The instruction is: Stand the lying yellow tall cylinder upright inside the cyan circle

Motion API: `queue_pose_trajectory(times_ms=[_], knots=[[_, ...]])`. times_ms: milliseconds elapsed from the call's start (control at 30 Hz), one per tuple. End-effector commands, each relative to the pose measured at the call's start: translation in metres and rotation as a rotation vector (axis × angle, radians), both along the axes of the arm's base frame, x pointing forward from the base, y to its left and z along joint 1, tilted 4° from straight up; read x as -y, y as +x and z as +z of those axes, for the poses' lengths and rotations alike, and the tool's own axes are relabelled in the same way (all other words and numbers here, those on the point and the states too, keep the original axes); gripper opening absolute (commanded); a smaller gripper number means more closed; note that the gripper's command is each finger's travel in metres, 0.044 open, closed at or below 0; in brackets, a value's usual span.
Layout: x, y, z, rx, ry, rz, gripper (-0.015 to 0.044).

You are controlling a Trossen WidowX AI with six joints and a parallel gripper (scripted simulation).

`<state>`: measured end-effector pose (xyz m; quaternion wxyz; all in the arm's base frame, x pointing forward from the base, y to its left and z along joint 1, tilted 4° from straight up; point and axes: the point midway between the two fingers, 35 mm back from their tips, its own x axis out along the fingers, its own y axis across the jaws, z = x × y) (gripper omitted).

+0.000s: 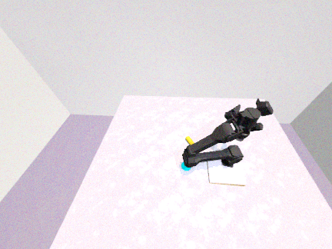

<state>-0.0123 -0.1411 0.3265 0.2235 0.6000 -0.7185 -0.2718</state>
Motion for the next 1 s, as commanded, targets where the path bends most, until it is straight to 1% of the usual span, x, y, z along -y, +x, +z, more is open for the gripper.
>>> queue_pose_trajectory(times_ms=[0, 67, 100, 567, 967], knots=[[0.000, 0.000, 0.000, -0.002, 0.002, 0.003, 0.0374], [0.002, 0.000, 0.000, -0.014, 0.020, 0.027, 0.0321], [0.003, 0.000, 0.000, -0.024, 0.033, 0.045, 0.0309], [0.031, 0.010, -0.011, -0.215, 0.233, 0.338, 0.0309], [0.058, 0.040, -0.033, -0.466, 0.389, 0.652, 0.0309]])
